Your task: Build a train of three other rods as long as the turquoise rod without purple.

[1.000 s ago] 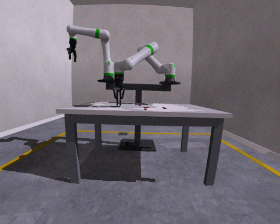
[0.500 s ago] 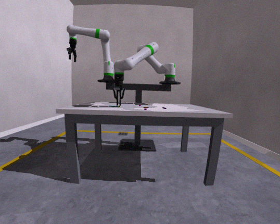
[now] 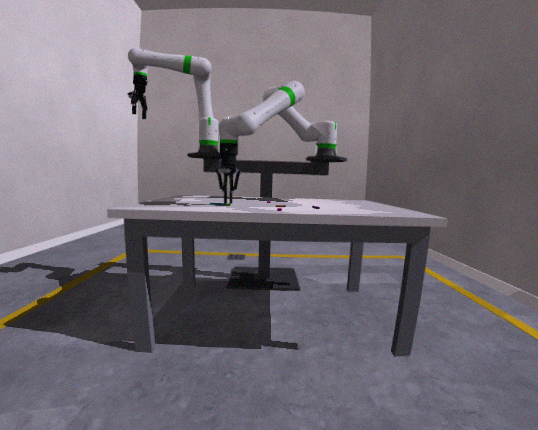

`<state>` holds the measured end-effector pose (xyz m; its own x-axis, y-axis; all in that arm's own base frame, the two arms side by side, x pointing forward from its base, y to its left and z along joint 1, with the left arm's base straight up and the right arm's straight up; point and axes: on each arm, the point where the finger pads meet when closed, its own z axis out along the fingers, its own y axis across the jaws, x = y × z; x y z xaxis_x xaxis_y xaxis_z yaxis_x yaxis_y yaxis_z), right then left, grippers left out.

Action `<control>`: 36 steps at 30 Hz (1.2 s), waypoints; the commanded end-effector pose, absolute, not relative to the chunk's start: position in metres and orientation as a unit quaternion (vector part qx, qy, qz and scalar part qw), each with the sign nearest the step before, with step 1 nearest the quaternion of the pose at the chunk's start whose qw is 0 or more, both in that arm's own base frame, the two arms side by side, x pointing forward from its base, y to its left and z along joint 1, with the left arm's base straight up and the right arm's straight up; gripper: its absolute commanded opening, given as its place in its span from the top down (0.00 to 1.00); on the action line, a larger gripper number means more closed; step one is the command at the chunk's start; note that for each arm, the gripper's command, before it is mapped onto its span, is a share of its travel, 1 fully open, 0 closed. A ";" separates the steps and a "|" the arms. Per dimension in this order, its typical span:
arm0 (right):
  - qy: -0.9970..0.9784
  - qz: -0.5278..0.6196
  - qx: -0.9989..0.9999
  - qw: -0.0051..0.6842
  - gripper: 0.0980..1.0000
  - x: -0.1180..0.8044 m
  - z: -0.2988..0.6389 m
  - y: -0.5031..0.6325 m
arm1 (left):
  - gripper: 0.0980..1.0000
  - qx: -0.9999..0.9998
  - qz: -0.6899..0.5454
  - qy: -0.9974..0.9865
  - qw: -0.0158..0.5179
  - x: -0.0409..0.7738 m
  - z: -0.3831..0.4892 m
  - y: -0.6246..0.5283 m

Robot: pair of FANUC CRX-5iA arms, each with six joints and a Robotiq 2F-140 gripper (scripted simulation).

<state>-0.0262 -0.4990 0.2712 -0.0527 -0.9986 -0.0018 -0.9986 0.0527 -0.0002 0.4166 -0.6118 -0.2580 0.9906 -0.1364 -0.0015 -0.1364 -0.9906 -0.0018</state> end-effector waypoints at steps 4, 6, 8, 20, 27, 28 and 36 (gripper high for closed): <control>0.726 0.000 -0.688 0.000 0.00 -0.026 0.272 -0.499 | 0.85 -0.998 0.000 0.068 0.000 0.417 -0.261 -0.613; 0.726 0.000 -0.688 0.000 0.00 -0.026 0.272 -0.499 | 0.85 -0.998 0.000 0.068 0.000 0.417 -0.262 -0.613; 0.726 0.000 -0.688 0.000 0.00 -0.026 0.272 -0.499 | 0.85 -0.998 0.000 0.068 0.000 0.417 -0.264 -0.613; 0.726 0.000 -0.688 0.000 0.00 -0.026 0.272 -0.499 | 0.85 -0.998 0.000 0.068 0.000 0.417 -0.267 -0.613; 0.726 0.000 -0.688 0.000 0.00 -0.026 0.272 -0.499 | 0.85 -0.998 0.000 0.068 0.000 0.417 -0.267 -0.613; 0.726 0.000 -0.688 0.000 0.00 -0.026 0.272 -0.499 | 0.85 -0.998 0.000 0.068 0.000 0.417 -0.267 -0.613; 0.726 0.000 -0.688 0.000 0.00 -0.026 0.272 -0.499 | 0.85 -0.998 0.000 0.068 0.000 0.417 -0.267 -0.613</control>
